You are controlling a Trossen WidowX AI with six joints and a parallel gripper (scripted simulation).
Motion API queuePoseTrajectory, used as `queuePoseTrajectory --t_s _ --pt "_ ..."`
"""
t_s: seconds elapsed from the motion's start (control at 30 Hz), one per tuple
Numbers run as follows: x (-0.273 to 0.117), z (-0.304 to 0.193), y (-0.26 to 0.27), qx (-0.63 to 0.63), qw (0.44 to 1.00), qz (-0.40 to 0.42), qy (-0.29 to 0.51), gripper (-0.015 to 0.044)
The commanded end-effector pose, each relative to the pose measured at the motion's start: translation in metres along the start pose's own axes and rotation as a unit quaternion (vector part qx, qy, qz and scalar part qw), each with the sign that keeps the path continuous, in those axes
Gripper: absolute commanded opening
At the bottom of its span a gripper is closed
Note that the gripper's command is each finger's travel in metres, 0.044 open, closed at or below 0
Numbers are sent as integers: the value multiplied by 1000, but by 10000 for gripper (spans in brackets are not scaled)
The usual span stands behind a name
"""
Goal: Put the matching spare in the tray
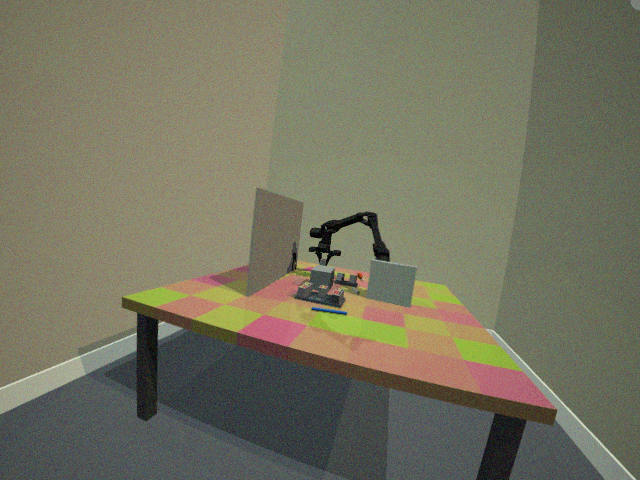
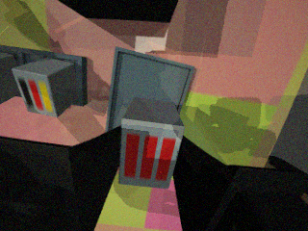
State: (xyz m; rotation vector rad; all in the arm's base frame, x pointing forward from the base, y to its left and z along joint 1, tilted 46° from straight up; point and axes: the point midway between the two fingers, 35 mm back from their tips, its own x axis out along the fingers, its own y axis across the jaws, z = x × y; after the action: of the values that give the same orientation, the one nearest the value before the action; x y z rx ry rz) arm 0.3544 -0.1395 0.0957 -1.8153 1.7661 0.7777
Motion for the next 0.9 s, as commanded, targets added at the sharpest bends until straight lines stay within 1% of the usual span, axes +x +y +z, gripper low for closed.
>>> queuePoseTrajectory --t_s 0.0,0.87 --pt "3 1 -1 -3 1000 -3 -1 0" --pt "29 0 2 -3 1000 -3 1 0"
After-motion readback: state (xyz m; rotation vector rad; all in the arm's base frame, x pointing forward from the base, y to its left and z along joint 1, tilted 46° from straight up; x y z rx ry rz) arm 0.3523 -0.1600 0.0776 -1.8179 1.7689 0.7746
